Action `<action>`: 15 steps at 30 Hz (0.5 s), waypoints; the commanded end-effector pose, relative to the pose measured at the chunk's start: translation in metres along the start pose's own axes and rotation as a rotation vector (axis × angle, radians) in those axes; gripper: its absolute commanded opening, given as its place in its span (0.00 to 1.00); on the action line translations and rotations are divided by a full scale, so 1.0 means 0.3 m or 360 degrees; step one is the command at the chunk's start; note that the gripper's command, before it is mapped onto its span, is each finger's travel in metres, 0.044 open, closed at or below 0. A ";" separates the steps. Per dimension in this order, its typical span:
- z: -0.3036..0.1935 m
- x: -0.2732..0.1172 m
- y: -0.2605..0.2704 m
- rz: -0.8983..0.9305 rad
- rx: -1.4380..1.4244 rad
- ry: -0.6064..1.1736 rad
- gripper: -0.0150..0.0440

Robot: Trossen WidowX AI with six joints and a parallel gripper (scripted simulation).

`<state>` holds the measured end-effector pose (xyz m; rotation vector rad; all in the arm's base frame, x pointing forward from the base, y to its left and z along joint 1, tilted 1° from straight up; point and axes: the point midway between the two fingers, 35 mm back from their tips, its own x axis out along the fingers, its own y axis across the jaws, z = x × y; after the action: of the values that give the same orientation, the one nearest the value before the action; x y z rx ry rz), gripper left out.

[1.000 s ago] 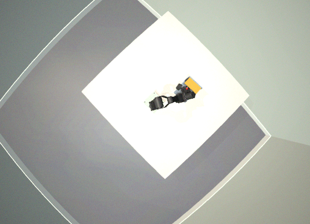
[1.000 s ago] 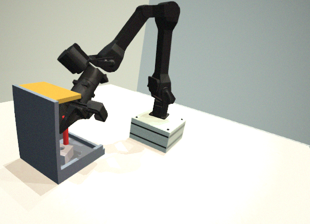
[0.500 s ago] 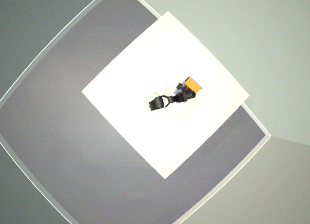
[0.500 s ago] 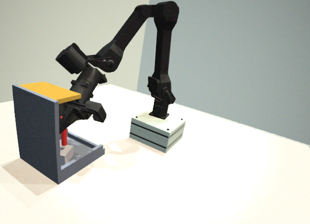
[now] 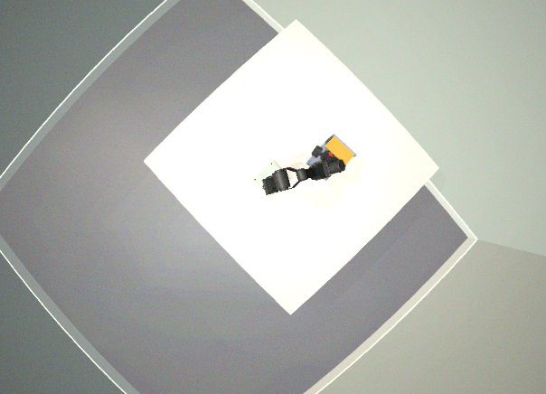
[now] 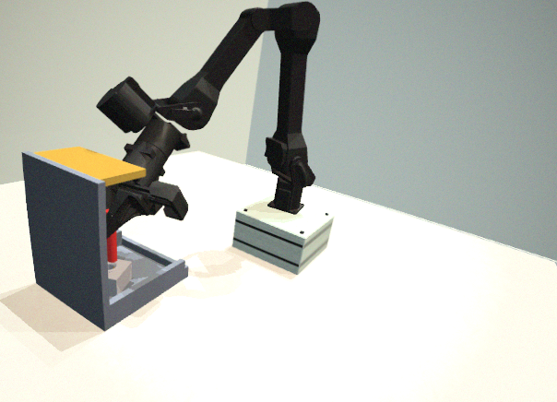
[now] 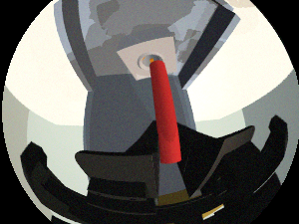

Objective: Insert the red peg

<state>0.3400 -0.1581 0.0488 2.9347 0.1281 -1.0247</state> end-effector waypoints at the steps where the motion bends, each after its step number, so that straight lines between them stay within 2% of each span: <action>1: -0.010 0.004 0.009 0.0009 0.0000 0.0005 0.25; 15: -0.018 0.013 0.022 0.0009 0.0000 0.0006 0.25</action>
<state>0.3447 -0.1615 0.0496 2.9340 0.1266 -1.0194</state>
